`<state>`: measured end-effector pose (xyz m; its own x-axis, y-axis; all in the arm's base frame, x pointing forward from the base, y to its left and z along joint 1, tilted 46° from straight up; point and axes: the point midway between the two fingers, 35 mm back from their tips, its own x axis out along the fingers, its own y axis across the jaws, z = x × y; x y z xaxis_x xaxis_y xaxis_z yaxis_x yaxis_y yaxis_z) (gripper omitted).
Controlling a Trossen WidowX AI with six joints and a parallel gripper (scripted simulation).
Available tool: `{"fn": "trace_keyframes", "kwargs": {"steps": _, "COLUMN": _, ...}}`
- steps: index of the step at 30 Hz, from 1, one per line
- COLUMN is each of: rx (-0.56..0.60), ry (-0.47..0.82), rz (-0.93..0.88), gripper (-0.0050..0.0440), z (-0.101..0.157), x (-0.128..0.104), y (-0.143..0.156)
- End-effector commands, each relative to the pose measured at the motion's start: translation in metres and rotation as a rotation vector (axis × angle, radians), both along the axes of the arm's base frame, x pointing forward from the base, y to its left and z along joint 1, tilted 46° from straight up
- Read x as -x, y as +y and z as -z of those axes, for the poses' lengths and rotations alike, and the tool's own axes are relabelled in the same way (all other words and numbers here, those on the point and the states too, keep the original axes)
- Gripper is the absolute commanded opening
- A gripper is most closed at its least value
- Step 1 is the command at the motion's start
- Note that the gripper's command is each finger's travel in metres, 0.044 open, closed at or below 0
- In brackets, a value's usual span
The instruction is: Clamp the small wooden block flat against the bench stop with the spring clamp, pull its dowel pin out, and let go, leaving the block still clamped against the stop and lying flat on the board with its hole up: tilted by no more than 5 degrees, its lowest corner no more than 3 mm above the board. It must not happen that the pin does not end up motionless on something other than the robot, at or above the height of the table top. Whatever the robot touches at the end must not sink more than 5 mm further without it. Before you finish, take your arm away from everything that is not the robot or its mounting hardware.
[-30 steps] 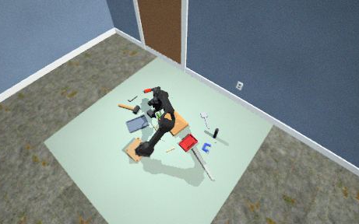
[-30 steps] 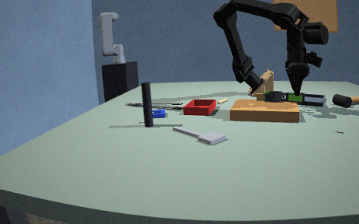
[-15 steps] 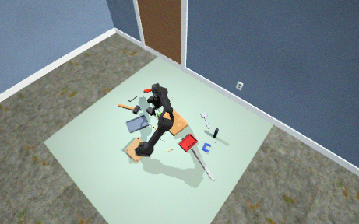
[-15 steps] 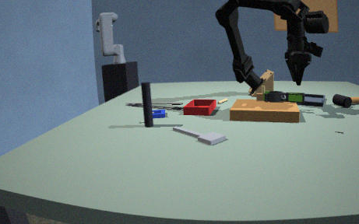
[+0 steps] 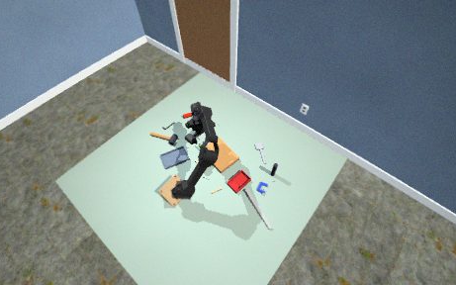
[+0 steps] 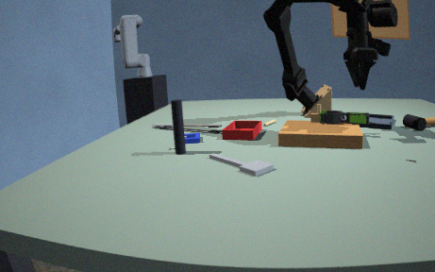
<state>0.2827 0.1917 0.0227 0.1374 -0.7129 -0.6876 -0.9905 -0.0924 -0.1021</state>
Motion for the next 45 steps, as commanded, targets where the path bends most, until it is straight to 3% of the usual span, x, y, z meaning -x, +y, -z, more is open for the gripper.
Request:
{"fn": "trace_keyframes", "kwargs": {"steps": 1, "rx": -0.002, "ry": 0.002, "rz": -0.003, "gripper": 0.0440, "z": -0.006, "x": 0.001, "y": 0.006}}
{"fn": "trace_keyframes", "kwargs": {"steps": 16, "rx": 0.001, "ry": -0.006, "rz": -0.004, "gripper": 0.0440, "z": -0.017, "x": 0.005, "y": 0.014}}
{"fn": "trace_keyframes", "kwargs": {"steps": 45, "rx": -0.069, "ry": -0.350, "rz": 0.334, "gripper": 0.0440, "z": -0.027, "x": 0.004, "y": 0.000}}
